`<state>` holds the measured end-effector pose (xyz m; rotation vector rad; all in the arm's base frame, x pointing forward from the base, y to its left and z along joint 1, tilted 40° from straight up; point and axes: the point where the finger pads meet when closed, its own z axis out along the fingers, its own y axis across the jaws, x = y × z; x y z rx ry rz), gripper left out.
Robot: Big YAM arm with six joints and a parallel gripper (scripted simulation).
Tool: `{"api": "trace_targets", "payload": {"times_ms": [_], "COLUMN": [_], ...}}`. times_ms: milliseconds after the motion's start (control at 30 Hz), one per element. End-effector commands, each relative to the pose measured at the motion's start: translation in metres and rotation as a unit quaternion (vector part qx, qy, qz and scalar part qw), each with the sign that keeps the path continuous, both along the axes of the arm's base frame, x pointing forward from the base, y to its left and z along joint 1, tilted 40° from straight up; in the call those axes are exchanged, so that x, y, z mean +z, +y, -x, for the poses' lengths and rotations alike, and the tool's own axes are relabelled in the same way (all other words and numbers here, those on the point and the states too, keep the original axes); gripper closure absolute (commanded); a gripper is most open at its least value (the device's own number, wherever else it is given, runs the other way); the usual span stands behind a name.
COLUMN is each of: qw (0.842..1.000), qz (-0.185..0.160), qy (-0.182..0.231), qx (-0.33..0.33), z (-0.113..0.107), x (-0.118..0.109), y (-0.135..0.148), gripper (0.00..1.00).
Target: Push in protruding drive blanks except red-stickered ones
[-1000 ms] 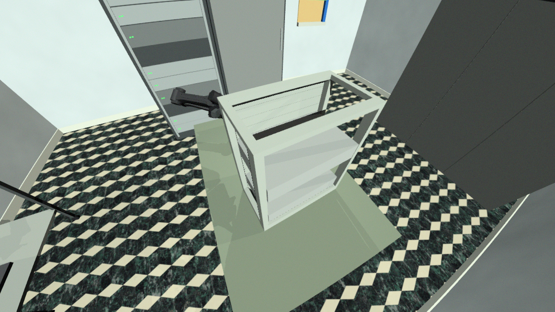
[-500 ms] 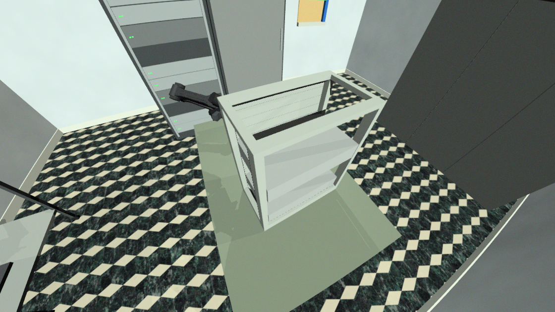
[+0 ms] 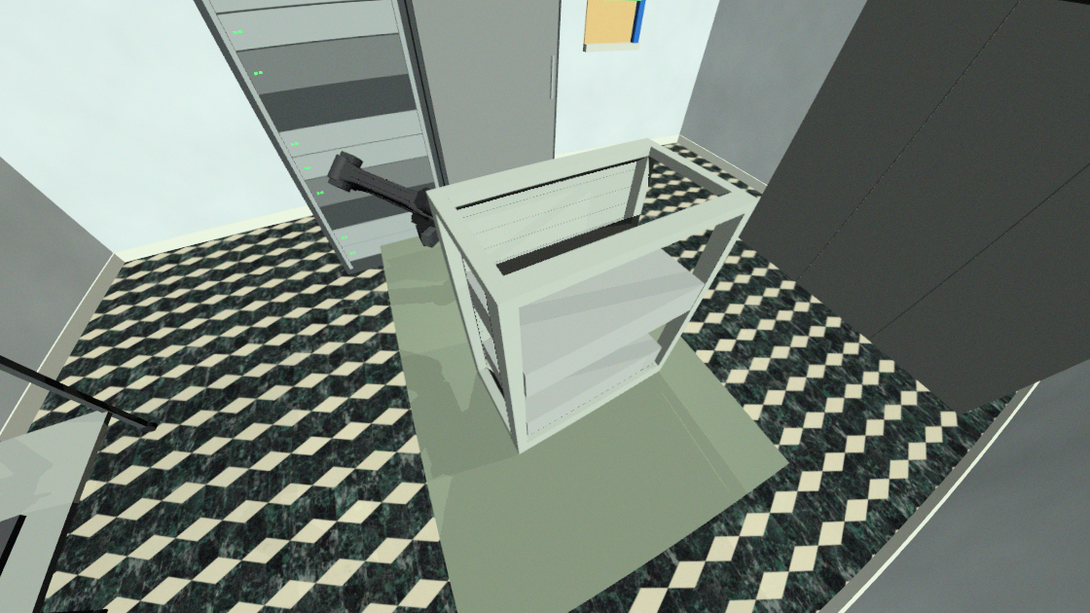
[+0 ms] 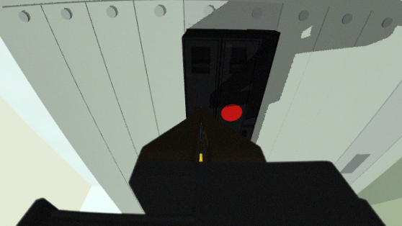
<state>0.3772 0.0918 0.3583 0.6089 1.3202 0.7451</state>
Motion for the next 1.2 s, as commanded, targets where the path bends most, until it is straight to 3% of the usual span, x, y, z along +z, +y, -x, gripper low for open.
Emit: {"api": "trace_targets", "payload": {"times_ms": [0,333,467,633,1033,1167], "qw": [1.000,1.000,1.000,1.000,1.000,0.999], "qz": [-0.009,-0.010,-0.017,-0.010,-0.011,-0.019], "qy": [0.000,-0.003,-0.021,-0.004,-0.006,-0.028], "qx": [-0.006,-0.005,-0.004,-0.005,-0.005,-0.004], "z": [-0.003,-0.002,-0.003,-0.006,-0.005,-0.010], "x": [-0.002,0.006,0.032,0.014,0.016,0.035], "y": [-0.005,-0.005,-0.007,-0.006,-0.006,-0.006], "gripper": [1.00,1.00,1.00,1.00,1.00,1.00]}}
